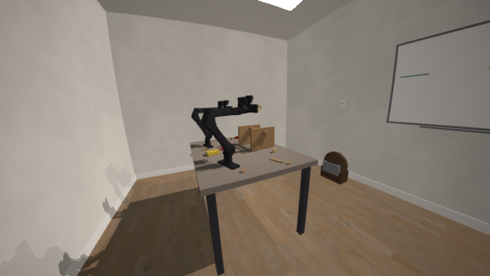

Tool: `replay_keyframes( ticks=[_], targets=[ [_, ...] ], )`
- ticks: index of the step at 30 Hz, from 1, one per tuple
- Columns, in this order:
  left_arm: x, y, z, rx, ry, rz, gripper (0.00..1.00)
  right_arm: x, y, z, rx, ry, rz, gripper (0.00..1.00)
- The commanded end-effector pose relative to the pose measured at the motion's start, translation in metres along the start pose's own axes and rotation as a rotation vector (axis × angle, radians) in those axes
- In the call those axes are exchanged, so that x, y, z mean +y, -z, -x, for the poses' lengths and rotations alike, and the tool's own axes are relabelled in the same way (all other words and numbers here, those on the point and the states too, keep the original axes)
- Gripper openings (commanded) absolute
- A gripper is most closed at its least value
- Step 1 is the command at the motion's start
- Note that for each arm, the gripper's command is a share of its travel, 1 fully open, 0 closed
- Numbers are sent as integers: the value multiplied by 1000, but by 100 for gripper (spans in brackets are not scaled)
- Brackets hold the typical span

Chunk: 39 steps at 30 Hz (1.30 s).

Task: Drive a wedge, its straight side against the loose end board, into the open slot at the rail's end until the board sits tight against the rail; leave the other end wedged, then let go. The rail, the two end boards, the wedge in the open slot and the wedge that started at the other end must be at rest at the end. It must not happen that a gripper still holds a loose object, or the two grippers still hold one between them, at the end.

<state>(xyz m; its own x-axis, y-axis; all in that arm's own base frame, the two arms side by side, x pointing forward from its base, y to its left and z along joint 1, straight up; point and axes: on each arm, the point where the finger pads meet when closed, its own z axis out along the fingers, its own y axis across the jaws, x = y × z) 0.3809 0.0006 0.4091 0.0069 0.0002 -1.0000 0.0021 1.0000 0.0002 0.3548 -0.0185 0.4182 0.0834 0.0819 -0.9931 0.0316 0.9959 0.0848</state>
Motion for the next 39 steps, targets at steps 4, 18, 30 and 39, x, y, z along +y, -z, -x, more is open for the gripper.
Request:
replay_keyframes(
  ticks=[4,18,30,39],
  targets=[
    [-1,5,15,-34,-4,2,0,5,10,36,-82,-5,12,36],
    [-2,-2,11,-11,-8,1,0,5,14,41,-98,-8,14,36],
    [-2,-2,12,-15,-8,2,0,-3,19,46,-111,-9,-9,36],
    [-3,1,18,-32,-8,-1,0,-3,19,46,-111,-9,-8,36]
  ],
)
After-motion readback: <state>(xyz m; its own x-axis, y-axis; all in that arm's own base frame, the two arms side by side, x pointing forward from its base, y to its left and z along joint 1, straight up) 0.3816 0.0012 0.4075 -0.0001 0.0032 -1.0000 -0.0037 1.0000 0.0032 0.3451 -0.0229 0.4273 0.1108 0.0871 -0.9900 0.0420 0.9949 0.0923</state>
